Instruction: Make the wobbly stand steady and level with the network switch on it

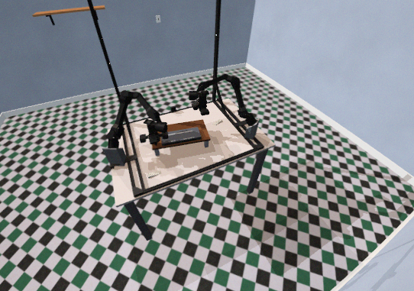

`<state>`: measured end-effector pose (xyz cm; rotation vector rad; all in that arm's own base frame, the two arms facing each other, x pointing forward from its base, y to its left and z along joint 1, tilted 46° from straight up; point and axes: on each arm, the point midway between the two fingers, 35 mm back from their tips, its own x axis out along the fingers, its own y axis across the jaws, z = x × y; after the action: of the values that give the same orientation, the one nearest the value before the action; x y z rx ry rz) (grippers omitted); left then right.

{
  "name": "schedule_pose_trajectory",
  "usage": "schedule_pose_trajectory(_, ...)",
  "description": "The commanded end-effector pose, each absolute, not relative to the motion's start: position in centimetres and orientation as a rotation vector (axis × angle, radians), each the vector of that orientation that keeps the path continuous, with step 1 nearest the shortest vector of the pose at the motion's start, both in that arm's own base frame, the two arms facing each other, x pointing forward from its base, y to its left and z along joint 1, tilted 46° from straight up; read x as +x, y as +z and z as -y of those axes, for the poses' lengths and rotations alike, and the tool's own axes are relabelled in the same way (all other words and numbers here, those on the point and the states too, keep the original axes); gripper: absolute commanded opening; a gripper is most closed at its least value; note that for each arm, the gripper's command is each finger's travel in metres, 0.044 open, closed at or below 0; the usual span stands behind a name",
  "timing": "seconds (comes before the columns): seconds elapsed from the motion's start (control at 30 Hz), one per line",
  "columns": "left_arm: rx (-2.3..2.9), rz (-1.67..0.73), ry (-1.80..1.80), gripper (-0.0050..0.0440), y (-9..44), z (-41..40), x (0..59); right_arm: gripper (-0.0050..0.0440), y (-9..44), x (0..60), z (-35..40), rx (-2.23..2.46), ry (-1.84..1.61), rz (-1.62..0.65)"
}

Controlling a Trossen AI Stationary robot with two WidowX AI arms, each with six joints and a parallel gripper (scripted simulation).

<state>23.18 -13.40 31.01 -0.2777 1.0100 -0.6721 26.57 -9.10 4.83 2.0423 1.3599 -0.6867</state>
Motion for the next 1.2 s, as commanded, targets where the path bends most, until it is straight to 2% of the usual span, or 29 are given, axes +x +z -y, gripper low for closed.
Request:
schedule_pose_trajectory(0.0, -0.278, -1.010, -0.672, 0.0000, 31.0, 13.4, 23.2, 0.0000, 4.7, 26.6, 9.0, 2.047, -0.687, -1.362)
schedule_pose_trajectory(0.03, -0.278, -1.010, -0.672, 0.0000, 31.0, 13.4, 23.2, 0.0000, 3.6, 27.1, 8.0, 2.047, -0.687, -1.362)
schedule_pose_trajectory(1.17, -0.278, -1.010, -0.672, 0.0000, 31.0, 13.4, 23.2, 0.0000, 3.4, 27.2, 7.8, 2.047, -0.687, -1.362)
